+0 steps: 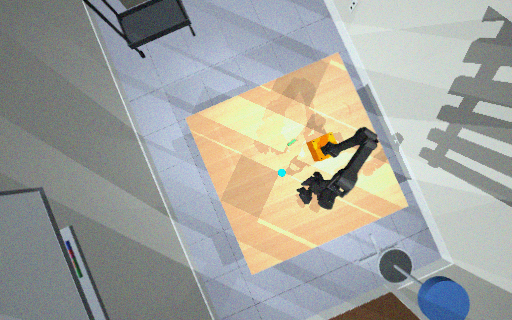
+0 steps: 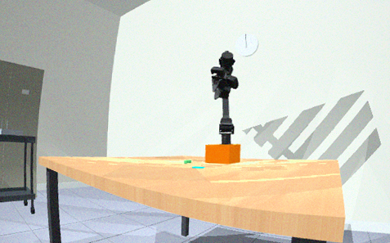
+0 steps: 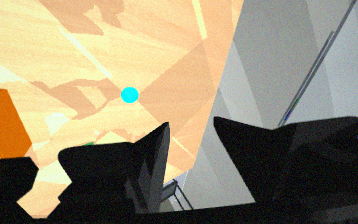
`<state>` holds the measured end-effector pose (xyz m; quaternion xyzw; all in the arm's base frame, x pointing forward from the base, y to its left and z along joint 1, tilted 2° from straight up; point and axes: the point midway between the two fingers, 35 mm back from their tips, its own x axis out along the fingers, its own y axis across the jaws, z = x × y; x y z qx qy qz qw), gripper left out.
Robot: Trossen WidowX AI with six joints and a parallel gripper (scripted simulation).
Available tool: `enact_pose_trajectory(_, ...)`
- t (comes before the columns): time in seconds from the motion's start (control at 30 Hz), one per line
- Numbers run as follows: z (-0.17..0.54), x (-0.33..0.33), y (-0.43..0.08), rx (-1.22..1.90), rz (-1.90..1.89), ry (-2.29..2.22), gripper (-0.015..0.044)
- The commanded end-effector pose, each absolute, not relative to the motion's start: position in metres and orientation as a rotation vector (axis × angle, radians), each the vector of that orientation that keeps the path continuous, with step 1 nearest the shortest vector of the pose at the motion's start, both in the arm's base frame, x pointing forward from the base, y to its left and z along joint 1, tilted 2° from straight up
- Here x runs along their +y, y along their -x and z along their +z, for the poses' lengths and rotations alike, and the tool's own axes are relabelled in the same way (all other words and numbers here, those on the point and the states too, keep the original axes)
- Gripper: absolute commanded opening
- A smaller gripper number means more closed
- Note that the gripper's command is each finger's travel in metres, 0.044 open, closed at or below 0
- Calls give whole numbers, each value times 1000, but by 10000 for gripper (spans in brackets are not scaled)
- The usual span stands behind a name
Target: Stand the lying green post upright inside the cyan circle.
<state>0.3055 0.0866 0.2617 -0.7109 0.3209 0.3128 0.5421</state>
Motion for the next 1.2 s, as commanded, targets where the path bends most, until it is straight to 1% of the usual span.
enact_pose_trajectory(0.0, 232, 50, -312, 914, 700, 1538, 232)
enact_pose_trajectory(0.23, 195, -7, -310, 1108, 602, 1291, 232)
enact_pose_trajectory(0.5, 153, -67, -289, 1290, 468, 980, 232)
enact_pose_trajectory(0.87, 101, -131, -236, 1462, 254, 514, 232)
enact_pose_trajectory(1.17, 65, -160, -185, 1528, 75, 138, 232)
